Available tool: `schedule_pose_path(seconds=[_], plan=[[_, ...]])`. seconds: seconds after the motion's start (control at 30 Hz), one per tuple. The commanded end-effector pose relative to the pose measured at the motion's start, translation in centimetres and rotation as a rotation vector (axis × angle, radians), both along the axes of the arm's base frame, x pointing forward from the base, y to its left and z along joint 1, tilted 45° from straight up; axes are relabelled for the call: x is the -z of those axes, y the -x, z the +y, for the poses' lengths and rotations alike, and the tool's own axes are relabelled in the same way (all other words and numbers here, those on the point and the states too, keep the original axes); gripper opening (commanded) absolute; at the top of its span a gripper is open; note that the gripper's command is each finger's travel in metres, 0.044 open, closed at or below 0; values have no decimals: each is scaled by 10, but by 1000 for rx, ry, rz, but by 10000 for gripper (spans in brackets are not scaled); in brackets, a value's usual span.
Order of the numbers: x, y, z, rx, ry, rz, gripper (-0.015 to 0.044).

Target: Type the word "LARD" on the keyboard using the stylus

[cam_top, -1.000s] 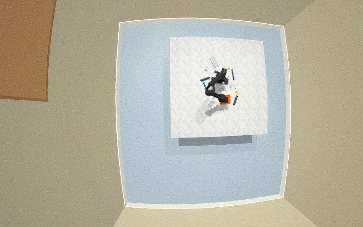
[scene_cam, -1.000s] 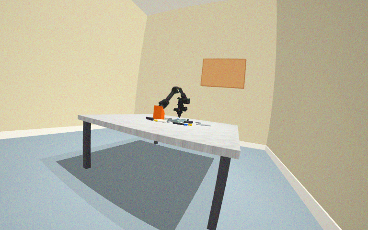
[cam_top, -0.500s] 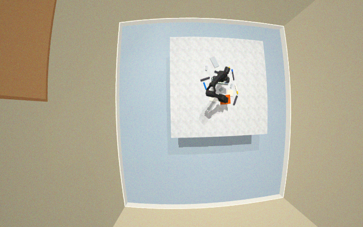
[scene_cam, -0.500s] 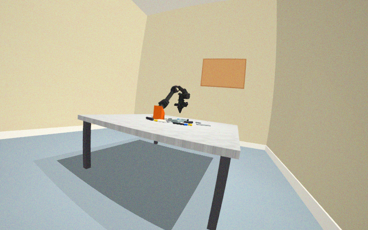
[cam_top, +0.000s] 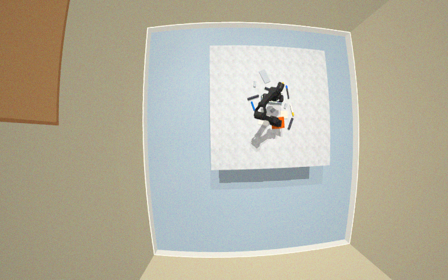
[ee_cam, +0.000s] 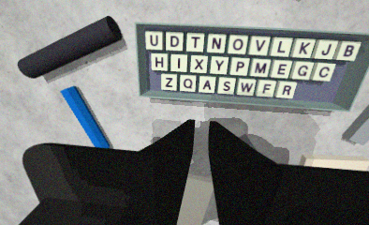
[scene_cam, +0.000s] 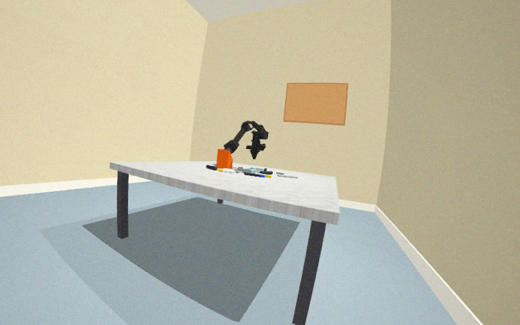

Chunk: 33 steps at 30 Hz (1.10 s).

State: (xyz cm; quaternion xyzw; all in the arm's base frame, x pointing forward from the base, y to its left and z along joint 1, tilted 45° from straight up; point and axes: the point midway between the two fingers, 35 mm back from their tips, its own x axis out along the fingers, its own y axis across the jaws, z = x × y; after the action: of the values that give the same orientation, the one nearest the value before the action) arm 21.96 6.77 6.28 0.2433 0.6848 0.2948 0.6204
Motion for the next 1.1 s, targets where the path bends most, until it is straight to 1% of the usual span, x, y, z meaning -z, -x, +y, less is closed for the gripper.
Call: schedule_pose_path(seconds=[0.0, 0.27, 0.37, 0.47, 0.63, 0.8, 0.87, 1.07], plan=[[0, 0, 0, 0, 0, 0, 0], [0, 0, 0, 0, 0, 0, 0], [-1, 0, 2, -8, 0, 2, 79], [-15, 4, 25, -124, 7, 21, 150], [-46, 24, 75, -373, 30, 61, 150], [-79, 58, 118, -614, 61, 94, 150], [-83, 64, 123, -647, 66, 98, 150], [-83, 61, 124, -647, 66, 98, 150]])
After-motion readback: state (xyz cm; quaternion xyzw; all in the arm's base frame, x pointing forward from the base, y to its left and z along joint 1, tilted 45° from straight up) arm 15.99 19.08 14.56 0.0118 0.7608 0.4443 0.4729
